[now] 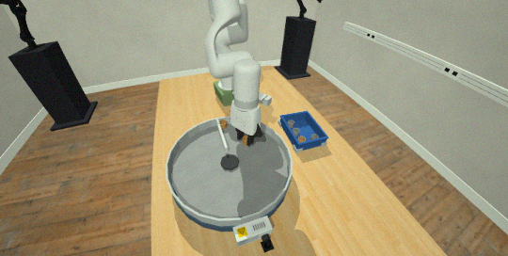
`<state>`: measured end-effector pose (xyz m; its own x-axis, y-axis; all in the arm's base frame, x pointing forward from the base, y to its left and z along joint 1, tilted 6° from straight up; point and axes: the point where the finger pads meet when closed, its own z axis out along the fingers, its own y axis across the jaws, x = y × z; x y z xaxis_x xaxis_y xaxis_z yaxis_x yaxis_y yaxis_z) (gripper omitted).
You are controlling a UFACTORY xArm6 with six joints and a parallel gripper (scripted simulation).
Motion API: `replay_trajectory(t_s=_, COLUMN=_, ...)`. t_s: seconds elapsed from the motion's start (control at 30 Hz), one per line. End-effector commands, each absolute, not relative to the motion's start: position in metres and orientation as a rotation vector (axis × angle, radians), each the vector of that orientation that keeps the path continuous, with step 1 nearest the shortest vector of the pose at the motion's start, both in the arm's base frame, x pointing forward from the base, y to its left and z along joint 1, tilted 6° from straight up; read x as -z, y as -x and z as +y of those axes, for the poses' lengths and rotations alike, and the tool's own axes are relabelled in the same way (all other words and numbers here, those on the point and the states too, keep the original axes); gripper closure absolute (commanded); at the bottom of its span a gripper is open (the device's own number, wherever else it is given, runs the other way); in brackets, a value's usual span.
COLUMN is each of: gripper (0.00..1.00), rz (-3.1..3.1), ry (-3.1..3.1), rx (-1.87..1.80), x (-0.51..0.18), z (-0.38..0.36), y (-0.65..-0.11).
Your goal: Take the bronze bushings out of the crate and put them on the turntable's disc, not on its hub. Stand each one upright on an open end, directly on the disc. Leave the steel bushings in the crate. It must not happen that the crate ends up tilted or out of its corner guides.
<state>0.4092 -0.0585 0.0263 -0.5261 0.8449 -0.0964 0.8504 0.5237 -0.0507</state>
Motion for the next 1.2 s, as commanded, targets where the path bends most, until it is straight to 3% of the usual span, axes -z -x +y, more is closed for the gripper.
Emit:
replay_trajectory(t_s=0.0, gripper=0.58, rz=2.687, ry=-1.496, rx=0.138, x=-0.045, z=-0.057, y=-0.410)
replay_trajectory(t_s=0.83, gripper=0.59, rz=2.688, ry=-1.493, rx=0.138, x=-0.065, z=-0.052, y=-0.411)
replay_trajectory(t_s=1.17, gripper=0.59, rz=2.756, ry=-1.373, rx=0.143, x=-0.053, z=0.061, y=-0.420)
